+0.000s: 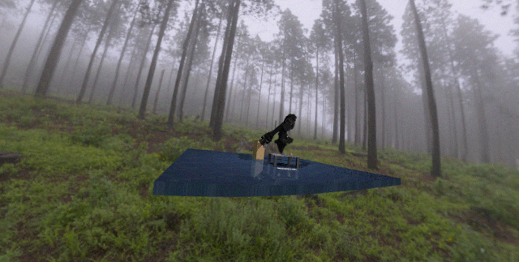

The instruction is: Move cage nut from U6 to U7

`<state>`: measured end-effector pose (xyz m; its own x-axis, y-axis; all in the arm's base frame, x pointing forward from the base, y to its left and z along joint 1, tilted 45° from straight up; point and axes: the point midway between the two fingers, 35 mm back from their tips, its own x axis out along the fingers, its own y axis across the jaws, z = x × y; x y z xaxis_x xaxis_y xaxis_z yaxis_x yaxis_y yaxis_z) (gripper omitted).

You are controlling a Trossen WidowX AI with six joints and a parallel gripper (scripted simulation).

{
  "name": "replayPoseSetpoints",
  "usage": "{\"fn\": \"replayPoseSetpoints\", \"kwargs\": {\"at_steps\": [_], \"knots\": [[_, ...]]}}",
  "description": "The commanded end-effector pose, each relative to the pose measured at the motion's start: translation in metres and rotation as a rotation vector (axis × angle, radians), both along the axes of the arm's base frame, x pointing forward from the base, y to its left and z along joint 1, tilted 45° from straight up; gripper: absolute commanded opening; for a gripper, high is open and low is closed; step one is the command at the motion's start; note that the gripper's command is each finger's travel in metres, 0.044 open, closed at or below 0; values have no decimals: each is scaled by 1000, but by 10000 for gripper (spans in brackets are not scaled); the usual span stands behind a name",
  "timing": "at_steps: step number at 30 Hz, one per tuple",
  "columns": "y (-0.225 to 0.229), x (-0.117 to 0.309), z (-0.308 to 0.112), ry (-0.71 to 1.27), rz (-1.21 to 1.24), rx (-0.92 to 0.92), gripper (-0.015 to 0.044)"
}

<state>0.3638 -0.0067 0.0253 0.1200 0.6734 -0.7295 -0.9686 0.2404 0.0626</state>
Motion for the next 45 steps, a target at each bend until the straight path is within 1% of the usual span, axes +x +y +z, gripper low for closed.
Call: {"fn": "replayPoseSetpoints", "kwargs": {"at_steps": [1, 45], "knots": [[-1, 1, 0, 1, 7, -3, 25], [-2, 5, 0, 18, 26, 2, 25]]}}
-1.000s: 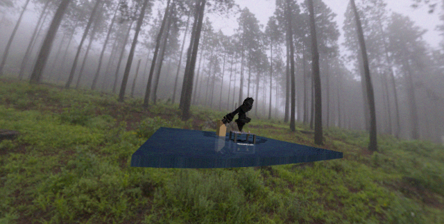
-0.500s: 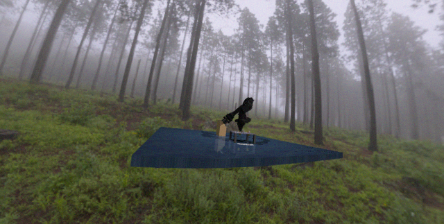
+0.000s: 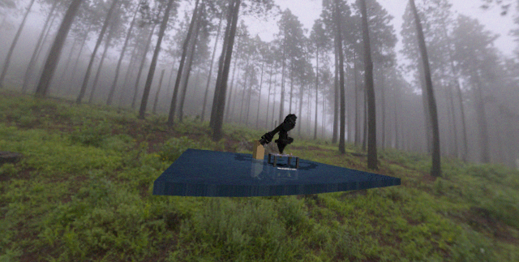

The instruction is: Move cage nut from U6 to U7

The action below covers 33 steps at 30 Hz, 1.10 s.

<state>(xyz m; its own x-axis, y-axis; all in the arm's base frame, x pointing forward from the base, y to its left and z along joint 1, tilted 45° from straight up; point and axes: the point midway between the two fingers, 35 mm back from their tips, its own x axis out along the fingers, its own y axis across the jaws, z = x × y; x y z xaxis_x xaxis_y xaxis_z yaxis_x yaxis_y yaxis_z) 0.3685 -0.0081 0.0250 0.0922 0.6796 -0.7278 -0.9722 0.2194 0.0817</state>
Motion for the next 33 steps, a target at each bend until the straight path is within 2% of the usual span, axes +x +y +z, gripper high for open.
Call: {"fn": "replayPoseSetpoints", "kwargs": {"at_steps": [1, 17, 33], "knots": [[0, 0, 0, 0, 5, -3, 25], [0, 1, -1, 0, 5, -3, 25], [0, 2, 0, 0, 2, 0, 440]]}}
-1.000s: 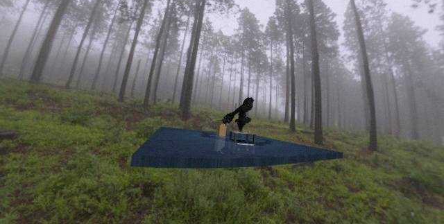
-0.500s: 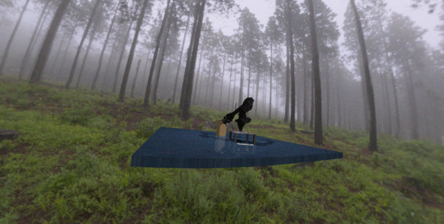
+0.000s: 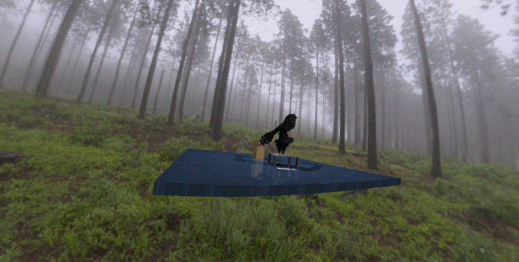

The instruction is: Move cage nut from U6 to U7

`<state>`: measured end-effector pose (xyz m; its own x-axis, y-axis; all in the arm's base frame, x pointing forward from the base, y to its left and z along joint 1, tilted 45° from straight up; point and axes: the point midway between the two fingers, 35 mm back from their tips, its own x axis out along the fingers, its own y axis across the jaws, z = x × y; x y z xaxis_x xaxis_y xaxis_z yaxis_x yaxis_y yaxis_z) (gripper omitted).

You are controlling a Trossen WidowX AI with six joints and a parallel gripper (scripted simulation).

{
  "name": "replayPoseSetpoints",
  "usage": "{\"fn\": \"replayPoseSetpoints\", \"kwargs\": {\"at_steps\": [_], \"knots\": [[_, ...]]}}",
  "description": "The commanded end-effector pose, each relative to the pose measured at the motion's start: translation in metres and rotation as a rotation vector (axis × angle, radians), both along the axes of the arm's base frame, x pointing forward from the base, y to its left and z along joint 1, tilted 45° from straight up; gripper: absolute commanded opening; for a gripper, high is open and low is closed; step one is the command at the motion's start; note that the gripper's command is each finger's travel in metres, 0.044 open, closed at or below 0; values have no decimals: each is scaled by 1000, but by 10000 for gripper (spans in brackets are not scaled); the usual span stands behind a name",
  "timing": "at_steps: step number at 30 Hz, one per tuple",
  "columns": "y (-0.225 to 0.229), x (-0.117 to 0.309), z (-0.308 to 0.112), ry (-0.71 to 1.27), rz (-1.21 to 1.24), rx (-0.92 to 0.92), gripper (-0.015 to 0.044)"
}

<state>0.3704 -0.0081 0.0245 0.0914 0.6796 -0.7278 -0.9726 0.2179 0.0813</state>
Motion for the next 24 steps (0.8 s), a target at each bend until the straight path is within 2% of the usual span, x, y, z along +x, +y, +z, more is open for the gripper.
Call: {"fn": "replayPoseSetpoints", "kwargs": {"at_steps": [1, 8, 24], "knots": [[0, 0, 0, 0, 0, 0, 440], [-35, -5, 35, 1, 0, -2, 440], [-35, -5, 35, 1, 0, -2, 440]]}}
